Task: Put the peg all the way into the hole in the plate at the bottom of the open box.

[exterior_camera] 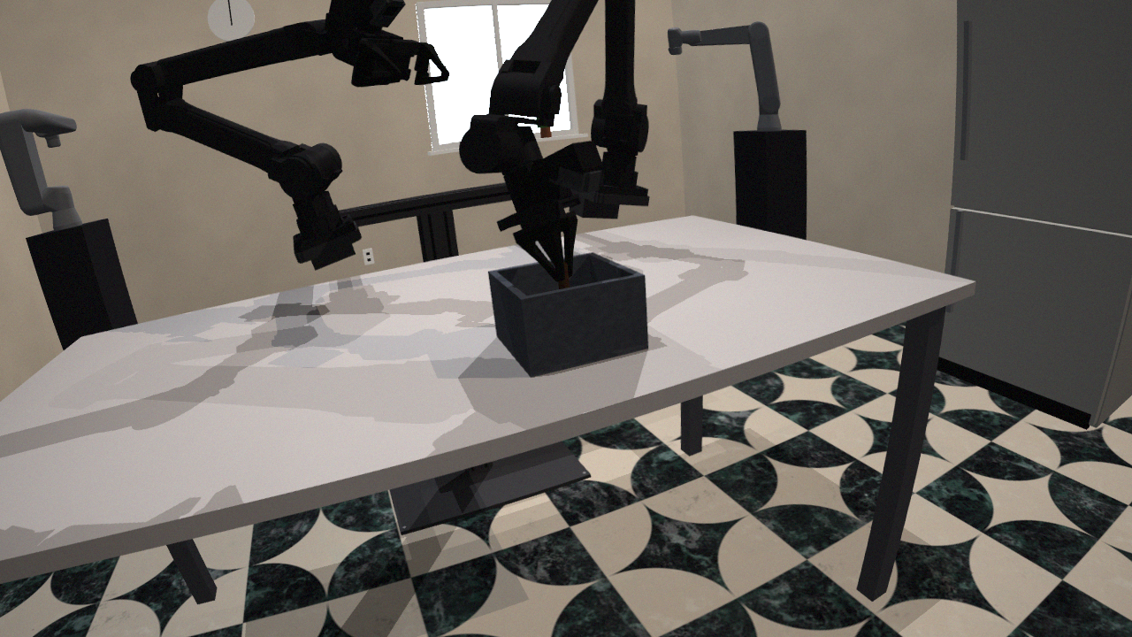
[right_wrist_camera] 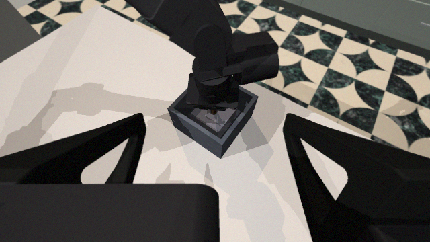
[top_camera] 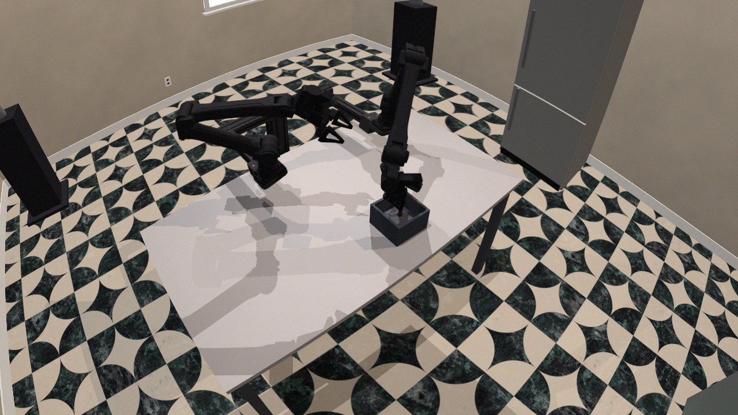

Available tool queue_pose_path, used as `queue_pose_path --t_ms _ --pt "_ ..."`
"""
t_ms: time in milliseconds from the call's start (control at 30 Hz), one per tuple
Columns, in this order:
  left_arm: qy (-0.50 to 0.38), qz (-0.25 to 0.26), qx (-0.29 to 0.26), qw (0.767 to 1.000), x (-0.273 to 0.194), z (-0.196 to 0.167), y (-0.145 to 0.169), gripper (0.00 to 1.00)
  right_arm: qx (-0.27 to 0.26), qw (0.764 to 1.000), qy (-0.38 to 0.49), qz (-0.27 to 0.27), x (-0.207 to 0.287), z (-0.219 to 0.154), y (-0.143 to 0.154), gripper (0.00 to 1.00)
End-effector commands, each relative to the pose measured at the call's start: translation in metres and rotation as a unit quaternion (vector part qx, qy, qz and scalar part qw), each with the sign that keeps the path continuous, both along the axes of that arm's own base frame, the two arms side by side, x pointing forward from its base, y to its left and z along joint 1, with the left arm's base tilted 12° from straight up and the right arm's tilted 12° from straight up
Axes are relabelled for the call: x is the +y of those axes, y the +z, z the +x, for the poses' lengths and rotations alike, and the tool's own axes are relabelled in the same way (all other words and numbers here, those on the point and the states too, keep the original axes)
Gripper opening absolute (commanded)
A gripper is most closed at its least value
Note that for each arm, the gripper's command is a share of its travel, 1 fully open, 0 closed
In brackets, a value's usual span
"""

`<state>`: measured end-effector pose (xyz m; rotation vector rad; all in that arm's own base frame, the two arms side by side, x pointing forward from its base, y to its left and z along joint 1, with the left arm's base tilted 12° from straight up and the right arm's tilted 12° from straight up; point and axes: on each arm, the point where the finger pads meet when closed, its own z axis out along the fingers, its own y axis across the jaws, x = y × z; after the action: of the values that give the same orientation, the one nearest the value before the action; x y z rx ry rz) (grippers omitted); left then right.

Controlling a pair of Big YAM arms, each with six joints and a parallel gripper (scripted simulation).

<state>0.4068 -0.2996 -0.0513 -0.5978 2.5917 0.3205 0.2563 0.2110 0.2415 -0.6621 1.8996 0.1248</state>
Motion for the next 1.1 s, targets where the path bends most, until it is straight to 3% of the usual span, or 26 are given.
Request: queue_pose_path --t_ms 0,200,267,433,800,867,933,1067 --pt "0.001 -0.005 -0.006 1.000 0.004 0.009 -0.007 0.08 -0.012 1.000 -0.002 0.017 0.005 0.005 0.024 1.00" --pt "0.001 -0.002 -0.003 1.000 0.011 0.006 -0.025 0.08 -0.012 1.000 -0.002 0.017 0.005 0.005 0.024 1.00" --pt "0.001 -0.017 -0.018 1.000 -0.005 0.024 -0.018 0.08 -0.012 1.000 -0.002 0.017 0.005 0.005 0.024 1.00" --pt "0.002 -0.002 -0.006 1.000 0.012 0.009 -0.036 0.08 -0.012 1.000 -0.002 0.017 0.005 0.005 0.024 1.00" --pt "0.001 -0.001 -0.008 1.000 0.008 0.004 -0.041 0.08 -0.012 1.000 -0.002 0.017 0.005 0.005 0.024 1.00" --pt "0.003 -0.002 -0.010 1.000 0.008 0.004 -0.041 0.08 -0.012 1.000 -0.002 0.017 0.005 0.005 0.024 1.00" --pt "0.005 -0.015 -0.023 1.000 -0.006 0.016 -0.013 0.08 -0.012 1.000 -0.002 0.017 0.005 0.005 0.024 1.00" --pt "0.005 -0.015 -0.023 1.000 -0.007 0.016 -0.011 0.08 -0.012 1.000 -0.002 0.017 0.005 0.005 0.024 1.00"
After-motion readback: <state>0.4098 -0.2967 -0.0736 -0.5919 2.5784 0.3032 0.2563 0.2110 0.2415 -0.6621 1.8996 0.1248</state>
